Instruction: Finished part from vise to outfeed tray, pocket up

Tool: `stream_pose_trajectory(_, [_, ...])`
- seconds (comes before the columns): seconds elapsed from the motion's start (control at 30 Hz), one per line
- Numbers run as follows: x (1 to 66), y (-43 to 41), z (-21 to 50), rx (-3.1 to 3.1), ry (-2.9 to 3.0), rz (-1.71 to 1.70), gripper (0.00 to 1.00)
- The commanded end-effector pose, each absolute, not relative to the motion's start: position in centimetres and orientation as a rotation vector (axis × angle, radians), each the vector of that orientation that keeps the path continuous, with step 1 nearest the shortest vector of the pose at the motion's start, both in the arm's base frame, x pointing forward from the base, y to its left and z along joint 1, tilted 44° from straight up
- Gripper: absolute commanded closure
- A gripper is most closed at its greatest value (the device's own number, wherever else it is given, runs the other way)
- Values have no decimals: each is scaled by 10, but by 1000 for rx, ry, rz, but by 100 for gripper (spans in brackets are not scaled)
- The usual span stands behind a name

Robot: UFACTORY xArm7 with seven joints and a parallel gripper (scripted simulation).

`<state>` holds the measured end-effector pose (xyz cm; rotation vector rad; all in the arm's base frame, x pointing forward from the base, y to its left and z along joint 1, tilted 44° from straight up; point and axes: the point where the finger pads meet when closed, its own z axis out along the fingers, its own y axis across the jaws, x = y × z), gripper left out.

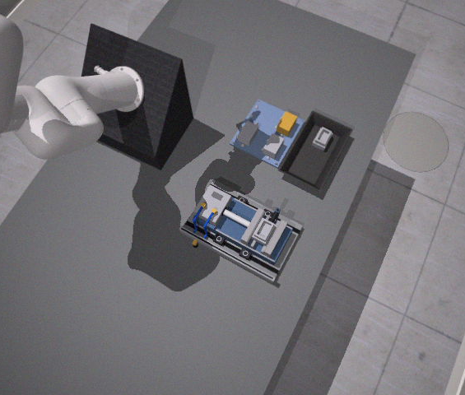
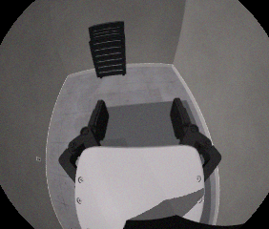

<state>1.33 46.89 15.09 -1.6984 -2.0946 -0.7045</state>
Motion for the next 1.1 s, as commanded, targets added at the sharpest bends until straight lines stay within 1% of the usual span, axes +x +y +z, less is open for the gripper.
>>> stream_pose_trajectory(0.0, [38, 471, 150, -1717, -2138, -710, 0])
stream_pose_trajectory(0.27, [38, 471, 150, -1717, -2138, -710, 0])
stream_pose_trajectory(0.3, [65, 470, 147, -1741, -2186, -716, 0])
stream_pose_trajectory(0.7, [65, 470, 147, -1741, -2186, -716, 0])
stream_pose_trajectory(0.73, [92, 467, 144, -1767, -2235, -718, 0])
stream_pose_trajectory(1.07, [92, 467, 144, -1767, -2235, -718, 0])
